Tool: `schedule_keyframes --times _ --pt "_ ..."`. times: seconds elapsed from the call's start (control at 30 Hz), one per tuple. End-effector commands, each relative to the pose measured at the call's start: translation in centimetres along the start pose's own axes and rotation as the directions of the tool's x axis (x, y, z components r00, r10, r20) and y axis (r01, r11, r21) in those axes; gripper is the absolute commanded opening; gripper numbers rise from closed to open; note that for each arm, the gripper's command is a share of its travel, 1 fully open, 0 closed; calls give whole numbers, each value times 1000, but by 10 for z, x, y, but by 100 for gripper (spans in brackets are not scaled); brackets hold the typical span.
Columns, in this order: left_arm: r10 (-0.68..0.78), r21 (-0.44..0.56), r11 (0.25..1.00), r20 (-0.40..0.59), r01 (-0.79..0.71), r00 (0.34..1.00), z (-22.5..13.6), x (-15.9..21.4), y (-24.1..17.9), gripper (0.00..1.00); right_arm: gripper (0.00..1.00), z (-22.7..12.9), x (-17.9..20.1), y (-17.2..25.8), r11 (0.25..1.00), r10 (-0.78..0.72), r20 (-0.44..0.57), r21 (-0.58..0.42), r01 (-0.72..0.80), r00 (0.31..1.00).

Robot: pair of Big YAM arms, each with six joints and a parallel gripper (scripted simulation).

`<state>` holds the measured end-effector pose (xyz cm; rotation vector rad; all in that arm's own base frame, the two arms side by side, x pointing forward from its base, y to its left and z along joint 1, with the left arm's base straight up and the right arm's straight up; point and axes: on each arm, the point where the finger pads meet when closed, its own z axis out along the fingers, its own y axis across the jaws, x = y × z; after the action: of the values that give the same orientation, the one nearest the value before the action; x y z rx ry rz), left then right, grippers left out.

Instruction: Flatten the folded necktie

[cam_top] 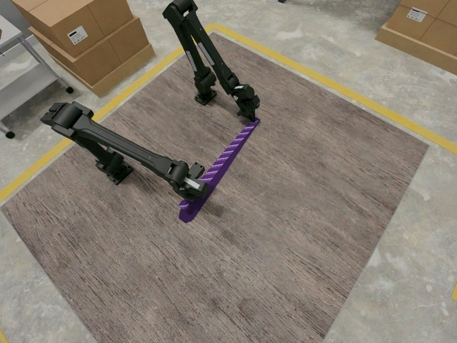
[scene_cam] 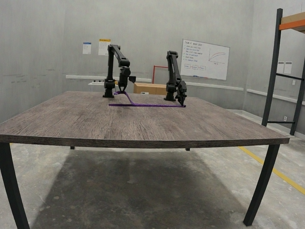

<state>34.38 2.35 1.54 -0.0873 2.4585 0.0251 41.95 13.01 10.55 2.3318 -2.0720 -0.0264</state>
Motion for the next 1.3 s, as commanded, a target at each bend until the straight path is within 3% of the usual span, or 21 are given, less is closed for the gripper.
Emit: schedule_keyframes --times 0.0,1.27 --pt "4 -2 1000 16 -4 1000 2 -7 -1 4 4 -2 4 -13 1000 11 2 28 -11 1000" --pt "4 -2 1000 16 -4 1000 2 -7 -1 4 4 46 20 -14 1000 11 2 28 -11 1000"
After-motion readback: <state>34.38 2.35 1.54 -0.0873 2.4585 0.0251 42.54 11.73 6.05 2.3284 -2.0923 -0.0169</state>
